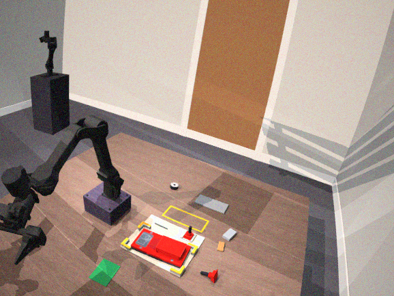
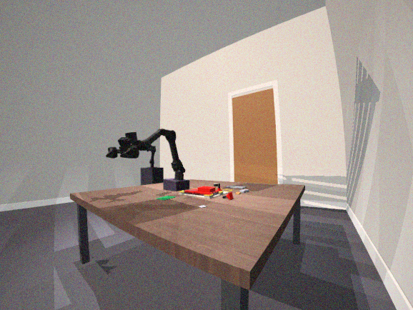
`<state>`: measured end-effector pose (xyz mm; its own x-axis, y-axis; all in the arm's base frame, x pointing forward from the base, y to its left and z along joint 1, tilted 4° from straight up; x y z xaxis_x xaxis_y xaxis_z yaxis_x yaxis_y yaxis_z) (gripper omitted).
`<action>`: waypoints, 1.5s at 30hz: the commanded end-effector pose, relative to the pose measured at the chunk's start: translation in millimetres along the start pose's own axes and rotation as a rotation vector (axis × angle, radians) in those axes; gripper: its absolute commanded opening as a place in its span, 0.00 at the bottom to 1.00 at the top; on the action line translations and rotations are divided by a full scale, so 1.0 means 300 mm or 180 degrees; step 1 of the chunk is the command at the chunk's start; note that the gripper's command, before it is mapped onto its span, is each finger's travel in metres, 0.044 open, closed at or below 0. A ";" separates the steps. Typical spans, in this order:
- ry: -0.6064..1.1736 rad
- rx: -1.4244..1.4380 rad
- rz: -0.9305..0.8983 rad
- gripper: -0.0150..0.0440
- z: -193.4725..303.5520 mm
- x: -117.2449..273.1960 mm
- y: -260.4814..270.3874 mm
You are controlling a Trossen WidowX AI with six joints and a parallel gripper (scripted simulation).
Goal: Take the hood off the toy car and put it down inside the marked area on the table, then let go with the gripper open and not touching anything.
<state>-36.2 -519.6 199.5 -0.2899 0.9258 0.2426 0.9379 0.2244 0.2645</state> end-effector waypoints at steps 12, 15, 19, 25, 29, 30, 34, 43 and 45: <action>0.1581 0.0560 -0.0777 1.00 0.360 -0.021 0.691; 0.1910 0.0773 -0.0938 1.00 0.440 0.033 0.816; 0.2376 0.1083 -0.1114 1.00 0.551 0.137 0.968; 0.3040 0.1687 -0.1354 1.00 0.698 0.344 1.144; 0.3473 0.2222 -0.1506 1.00 0.783 0.516 1.231; 0.3574 0.2369 -0.1540 1.00 0.800 0.561 1.246; 0.3920 0.2969 -0.1655 1.00 0.853 0.735 1.285; 0.3972 0.3076 -0.1673 1.00 0.864 0.759 1.302; 0.3972 0.3076 -0.1673 1.00 0.868 0.758 1.302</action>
<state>314.3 -142.9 117.5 -0.1189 0.0038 0.9929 0.3285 0.9438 0.0358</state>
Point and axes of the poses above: the point midway between the two fingers, 35 mm back from their tips, its own x axis back along the fingers, its own y axis across the jaws, z = x × y, the point moved 2 cm from there along x, back along the fingers, and after that the axes turned 14 degrees about -x, right-handed, at the moved point
